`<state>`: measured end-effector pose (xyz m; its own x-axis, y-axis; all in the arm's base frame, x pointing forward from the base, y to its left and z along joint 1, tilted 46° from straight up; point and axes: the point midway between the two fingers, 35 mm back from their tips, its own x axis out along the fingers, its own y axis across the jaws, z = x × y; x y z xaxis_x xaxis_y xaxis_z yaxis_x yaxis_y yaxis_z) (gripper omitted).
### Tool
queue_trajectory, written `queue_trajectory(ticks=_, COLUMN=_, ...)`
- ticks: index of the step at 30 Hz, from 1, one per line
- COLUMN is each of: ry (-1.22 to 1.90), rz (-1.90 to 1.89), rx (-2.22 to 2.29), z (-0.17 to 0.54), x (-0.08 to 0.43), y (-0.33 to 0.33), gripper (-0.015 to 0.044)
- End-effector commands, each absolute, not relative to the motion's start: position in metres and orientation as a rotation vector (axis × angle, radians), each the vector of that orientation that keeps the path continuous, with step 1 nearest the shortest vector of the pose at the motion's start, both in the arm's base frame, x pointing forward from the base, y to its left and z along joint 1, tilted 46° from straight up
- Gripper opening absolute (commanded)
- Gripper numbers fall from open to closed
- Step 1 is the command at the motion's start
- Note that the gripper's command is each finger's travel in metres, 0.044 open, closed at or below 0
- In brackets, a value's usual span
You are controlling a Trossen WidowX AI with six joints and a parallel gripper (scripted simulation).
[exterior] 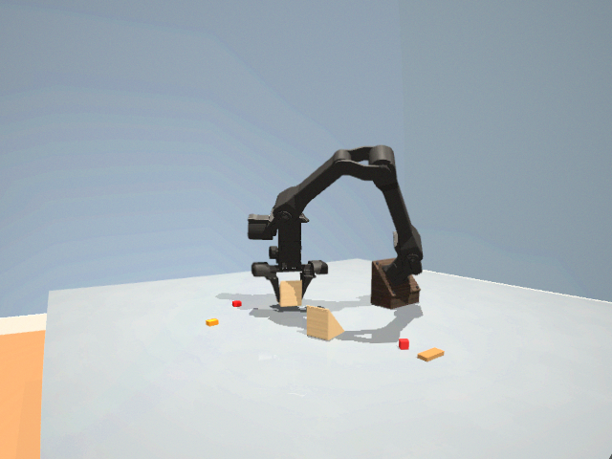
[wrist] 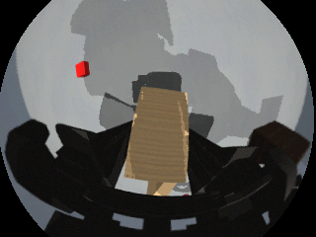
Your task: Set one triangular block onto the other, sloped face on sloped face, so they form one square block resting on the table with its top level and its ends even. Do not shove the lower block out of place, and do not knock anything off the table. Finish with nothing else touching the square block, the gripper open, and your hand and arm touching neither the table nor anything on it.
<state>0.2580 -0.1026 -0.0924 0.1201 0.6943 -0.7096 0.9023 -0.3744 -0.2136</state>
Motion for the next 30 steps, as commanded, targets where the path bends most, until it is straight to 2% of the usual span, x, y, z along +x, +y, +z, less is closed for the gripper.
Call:
queue_trajectory(ticks=1, ry=1.577, rz=-1.107, rx=2.14, z=-0.0962, x=0.2567, y=-0.0966, gripper=0.0)
queue_trajectory(ticks=13, ry=1.578, rz=-1.106, rx=2.139, z=-0.1022, x=0.2575, y=-0.0902, gripper=0.0)
queue_trajectory(ticks=30, ry=1.576, rz=-1.105, rx=2.13, z=-0.1021, x=0.2583, y=-0.0919, gripper=0.044)
